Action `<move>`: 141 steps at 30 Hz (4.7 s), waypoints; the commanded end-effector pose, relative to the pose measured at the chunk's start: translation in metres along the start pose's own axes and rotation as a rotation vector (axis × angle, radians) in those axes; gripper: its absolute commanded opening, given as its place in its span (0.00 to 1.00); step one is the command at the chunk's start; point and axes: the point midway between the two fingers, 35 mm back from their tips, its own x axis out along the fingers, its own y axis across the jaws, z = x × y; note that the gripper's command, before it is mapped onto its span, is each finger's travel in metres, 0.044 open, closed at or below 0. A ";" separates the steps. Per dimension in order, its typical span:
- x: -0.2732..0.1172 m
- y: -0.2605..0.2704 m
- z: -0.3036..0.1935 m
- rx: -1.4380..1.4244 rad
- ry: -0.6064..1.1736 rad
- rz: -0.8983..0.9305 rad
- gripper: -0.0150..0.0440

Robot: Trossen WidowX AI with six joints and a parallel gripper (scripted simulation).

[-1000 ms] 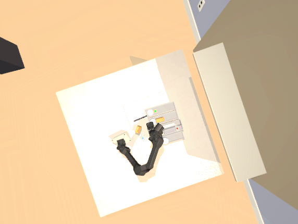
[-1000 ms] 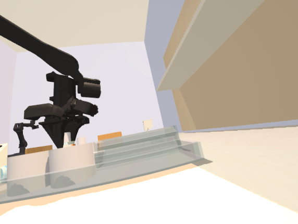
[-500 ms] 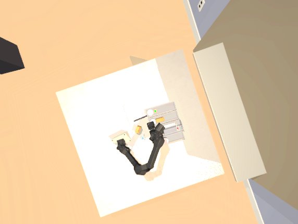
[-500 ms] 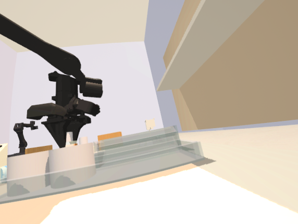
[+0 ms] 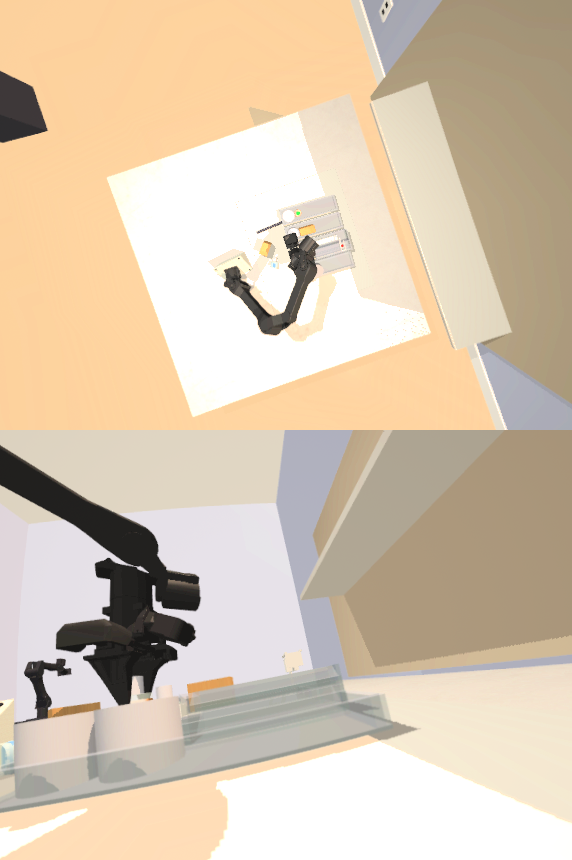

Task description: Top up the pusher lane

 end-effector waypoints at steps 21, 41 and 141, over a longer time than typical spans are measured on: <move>-0.007 -0.004 0.017 0.014 -0.029 -0.007 0.25; -0.006 -0.004 0.017 0.014 -0.029 -0.007 0.25; 0.009 -0.004 0.020 0.014 -0.030 -0.007 0.25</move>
